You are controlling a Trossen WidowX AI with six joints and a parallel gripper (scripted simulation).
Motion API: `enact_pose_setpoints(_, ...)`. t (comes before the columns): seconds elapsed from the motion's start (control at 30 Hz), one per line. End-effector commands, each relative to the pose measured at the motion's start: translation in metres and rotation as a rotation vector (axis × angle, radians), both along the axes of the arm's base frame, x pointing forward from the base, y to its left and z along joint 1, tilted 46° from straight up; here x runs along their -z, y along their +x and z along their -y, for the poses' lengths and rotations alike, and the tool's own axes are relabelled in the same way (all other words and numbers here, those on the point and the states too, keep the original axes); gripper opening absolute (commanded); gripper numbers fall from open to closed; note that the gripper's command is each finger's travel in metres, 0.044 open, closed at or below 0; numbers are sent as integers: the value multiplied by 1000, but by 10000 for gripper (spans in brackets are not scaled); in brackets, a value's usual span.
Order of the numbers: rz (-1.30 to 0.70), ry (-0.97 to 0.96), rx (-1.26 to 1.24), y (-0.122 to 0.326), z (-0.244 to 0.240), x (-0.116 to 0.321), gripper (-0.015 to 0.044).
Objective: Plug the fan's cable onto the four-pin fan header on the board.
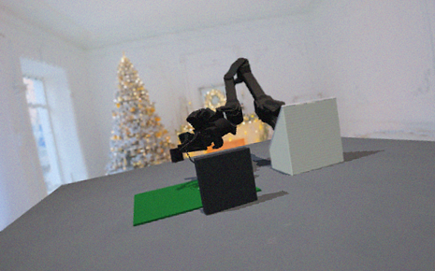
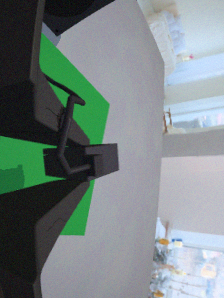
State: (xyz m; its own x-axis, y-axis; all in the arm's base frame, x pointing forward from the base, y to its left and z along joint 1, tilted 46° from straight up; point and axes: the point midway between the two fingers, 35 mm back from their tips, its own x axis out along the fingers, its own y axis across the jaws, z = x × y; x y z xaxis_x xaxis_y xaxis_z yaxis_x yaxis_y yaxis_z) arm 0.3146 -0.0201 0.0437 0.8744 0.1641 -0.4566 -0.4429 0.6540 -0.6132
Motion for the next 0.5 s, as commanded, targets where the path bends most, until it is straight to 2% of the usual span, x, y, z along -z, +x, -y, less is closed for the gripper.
enact_pose_setpoints(0.0,41,-18,-27,-5,-2,-6,0)
enact_pose_setpoints(0.47,38,-16,-19,-5,-4,-8,0)
